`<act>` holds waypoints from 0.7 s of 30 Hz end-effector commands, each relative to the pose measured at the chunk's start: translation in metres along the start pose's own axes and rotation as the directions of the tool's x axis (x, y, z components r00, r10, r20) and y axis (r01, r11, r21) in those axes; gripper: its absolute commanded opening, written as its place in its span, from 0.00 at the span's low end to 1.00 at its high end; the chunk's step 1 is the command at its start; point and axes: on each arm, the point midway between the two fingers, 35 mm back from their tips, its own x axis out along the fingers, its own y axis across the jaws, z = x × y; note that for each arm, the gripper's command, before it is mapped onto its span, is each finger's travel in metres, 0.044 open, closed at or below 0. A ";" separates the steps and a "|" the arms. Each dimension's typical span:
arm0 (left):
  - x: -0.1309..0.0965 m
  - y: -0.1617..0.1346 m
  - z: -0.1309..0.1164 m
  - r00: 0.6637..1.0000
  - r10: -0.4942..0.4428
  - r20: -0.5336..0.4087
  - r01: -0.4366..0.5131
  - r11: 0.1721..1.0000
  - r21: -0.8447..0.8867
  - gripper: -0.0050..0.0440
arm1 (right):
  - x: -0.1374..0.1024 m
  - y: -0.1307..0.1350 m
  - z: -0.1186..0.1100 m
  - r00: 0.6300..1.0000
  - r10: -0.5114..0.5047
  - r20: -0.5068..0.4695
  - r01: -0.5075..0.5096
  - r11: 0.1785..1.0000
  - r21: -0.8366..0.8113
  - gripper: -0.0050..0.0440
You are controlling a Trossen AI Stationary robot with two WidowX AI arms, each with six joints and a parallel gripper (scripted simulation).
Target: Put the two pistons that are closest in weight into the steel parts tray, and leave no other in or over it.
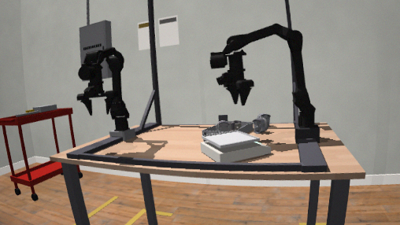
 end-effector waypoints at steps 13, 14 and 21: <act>-0.014 0.069 0.023 0.998 -0.020 0.055 0.020 1.000 -0.002 0.87 | -0.008 0.000 0.005 0.999 0.002 0.032 -0.003 1.000 0.001 0.92; -0.014 0.074 0.025 0.998 -0.019 0.055 0.019 1.000 -0.002 0.87 | -0.008 0.000 0.005 0.999 0.002 0.032 -0.003 1.000 0.001 0.92; -0.011 0.108 0.035 0.999 -0.014 0.044 0.014 1.000 -0.002 0.87 | -0.008 0.000 0.005 0.999 0.002 0.032 -0.003 1.000 0.001 0.92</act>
